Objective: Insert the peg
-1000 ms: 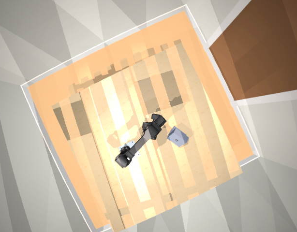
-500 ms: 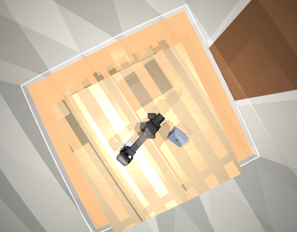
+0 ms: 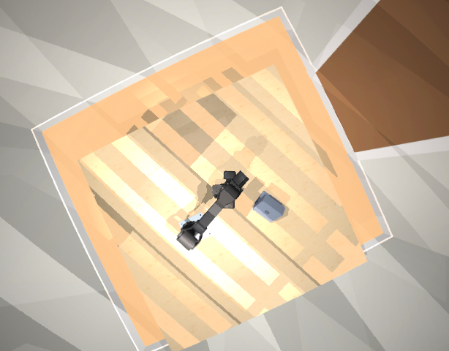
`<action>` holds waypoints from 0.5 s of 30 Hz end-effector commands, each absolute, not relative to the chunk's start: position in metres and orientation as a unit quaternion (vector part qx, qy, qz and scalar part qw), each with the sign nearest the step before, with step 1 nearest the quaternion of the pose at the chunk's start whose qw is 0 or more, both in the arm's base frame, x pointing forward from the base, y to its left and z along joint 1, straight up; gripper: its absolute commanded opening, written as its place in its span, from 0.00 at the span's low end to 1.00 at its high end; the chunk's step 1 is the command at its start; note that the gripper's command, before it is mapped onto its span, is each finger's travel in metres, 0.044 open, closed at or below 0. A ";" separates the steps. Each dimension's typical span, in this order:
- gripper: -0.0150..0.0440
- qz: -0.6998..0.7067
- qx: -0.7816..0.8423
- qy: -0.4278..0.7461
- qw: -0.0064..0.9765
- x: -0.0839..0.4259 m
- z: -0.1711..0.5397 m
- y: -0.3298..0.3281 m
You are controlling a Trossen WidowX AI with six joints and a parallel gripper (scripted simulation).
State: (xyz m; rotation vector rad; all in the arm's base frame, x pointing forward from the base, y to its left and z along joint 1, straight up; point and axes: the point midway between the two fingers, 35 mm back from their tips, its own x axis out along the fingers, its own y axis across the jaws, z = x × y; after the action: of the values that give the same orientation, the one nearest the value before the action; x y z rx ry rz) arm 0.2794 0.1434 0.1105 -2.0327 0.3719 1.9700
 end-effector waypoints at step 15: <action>1.00 0.686 -0.702 0.128 0.141 0.277 0.080 0.143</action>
State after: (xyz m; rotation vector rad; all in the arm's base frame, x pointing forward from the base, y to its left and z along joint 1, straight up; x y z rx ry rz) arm 0.2792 0.1432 0.0862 -2.0327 0.3720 1.9703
